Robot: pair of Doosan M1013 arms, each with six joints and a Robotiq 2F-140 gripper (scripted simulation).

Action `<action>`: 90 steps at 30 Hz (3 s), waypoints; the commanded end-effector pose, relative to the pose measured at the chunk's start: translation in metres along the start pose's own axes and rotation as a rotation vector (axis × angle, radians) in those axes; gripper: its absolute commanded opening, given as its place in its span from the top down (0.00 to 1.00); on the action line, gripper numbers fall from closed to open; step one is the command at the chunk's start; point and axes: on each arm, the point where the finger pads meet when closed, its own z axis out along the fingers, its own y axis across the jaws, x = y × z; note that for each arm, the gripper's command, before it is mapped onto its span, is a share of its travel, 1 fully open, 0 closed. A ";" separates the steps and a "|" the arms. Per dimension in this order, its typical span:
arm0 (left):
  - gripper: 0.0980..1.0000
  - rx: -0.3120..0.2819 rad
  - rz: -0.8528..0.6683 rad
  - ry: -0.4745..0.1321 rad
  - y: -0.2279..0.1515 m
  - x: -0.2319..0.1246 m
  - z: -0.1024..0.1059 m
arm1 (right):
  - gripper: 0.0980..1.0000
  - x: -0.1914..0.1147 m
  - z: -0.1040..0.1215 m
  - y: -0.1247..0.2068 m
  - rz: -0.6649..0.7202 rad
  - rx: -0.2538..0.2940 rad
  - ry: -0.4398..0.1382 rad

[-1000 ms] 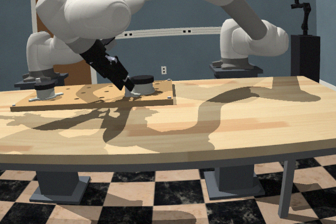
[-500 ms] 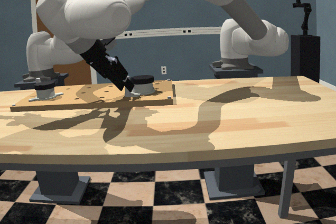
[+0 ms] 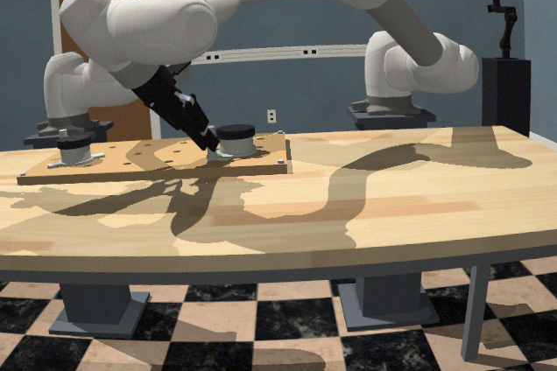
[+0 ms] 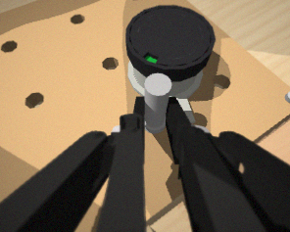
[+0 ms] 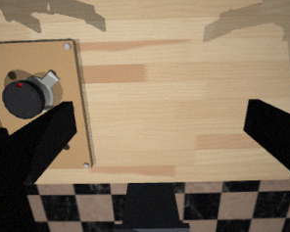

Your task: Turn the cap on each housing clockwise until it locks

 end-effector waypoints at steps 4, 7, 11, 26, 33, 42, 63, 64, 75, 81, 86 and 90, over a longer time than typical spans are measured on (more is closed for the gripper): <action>1.00 0.000 0.000 -0.002 0.000 0.006 -0.006 | 0.00 0.000 -0.001 0.000 0.000 0.000 0.001; 1.00 0.000 0.000 -0.002 0.000 0.009 -0.009 | 0.00 0.000 -0.001 0.000 0.000 0.000 0.001; 1.00 0.000 0.000 -0.001 0.000 0.012 -0.012 | 0.00 0.000 -0.001 0.000 0.000 0.000 0.001; 1.00 0.000 0.000 -0.001 0.000 0.022 -0.022 | 0.00 0.000 -0.001 0.000 0.000 0.000 0.001; 1.00 0.000 0.000 -0.001 0.000 0.021 -0.021 | 0.00 0.000 -0.001 0.000 0.000 0.000 0.001; 1.00 0.066 -0.065 0.000 -0.014 0.014 -0.029 | 0.00 0.000 -0.001 0.000 0.000 0.000 0.001; 1.00 0.306 -0.301 -0.002 -0.067 -0.008 -0.057 | 0.00 0.000 -0.001 0.000 0.000 0.000 0.001; 1.00 0.321 -0.318 0.000 -0.071 -0.008 -0.058 | 0.00 0.000 -0.001 0.000 0.000 0.000 0.001; 1.00 0.578 -0.573 0.004 -0.127 -0.029 -0.089 | 0.00 0.000 -0.001 0.000 0.000 0.000 0.001; 1.00 0.601 -0.596 0.003 -0.132 -0.031 -0.091 | 0.00 0.000 -0.001 0.000 0.000 0.000 0.001; 1.00 0.736 -0.731 0.006 -0.162 -0.042 -0.108 | 0.00 0.000 -0.001 0.000 0.000 0.000 0.001; 1.00 0.751 -0.746 0.005 -0.166 -0.043 -0.109 | 0.00 0.000 -0.001 0.000 0.000 0.000 0.001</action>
